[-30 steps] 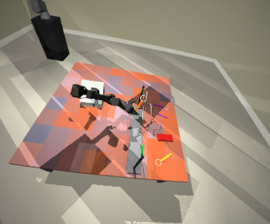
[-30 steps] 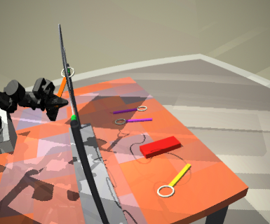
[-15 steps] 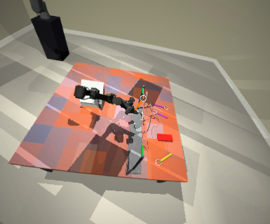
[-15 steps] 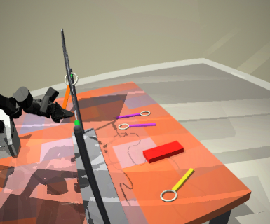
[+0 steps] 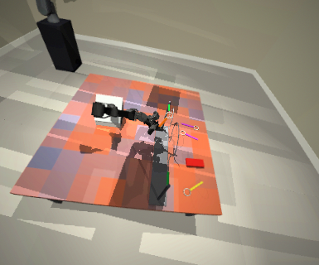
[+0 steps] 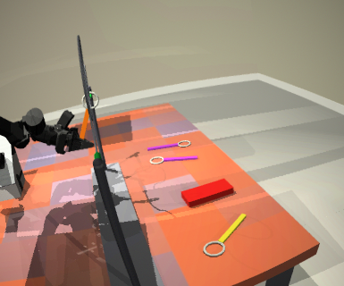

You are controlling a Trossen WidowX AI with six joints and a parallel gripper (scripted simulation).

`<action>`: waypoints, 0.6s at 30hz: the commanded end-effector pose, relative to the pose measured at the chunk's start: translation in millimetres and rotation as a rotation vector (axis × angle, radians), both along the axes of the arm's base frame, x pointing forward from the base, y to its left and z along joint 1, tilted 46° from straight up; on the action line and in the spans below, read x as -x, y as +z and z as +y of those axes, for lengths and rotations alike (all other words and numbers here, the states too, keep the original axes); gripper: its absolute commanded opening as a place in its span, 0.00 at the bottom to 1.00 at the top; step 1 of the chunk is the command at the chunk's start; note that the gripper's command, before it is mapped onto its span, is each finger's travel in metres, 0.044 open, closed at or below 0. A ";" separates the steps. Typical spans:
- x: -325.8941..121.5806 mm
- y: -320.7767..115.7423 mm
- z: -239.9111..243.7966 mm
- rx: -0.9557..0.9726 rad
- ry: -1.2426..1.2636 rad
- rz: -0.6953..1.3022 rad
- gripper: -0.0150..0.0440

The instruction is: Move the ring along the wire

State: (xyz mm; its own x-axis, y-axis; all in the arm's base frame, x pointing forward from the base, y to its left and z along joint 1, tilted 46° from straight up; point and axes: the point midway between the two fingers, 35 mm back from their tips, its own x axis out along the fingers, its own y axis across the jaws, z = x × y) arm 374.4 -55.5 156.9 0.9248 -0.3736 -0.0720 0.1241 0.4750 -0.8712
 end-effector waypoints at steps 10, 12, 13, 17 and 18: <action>0.4 -28.1 22.2 -0.180 0.006 0.009 0.00; 0.4 -30.5 24.5 -0.191 0.006 0.010 0.00; 0.4 -31.7 25.6 -0.196 0.006 0.010 0.00; 0.4 -36.0 29.7 -0.212 0.007 0.010 0.00; 0.4 -36.9 30.6 -0.215 0.007 0.011 0.00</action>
State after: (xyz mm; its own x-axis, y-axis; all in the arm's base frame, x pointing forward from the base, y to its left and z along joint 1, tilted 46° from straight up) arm 374.1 -29.3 123.2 0.9255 -0.3449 -0.1563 0.1087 0.6374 -0.7629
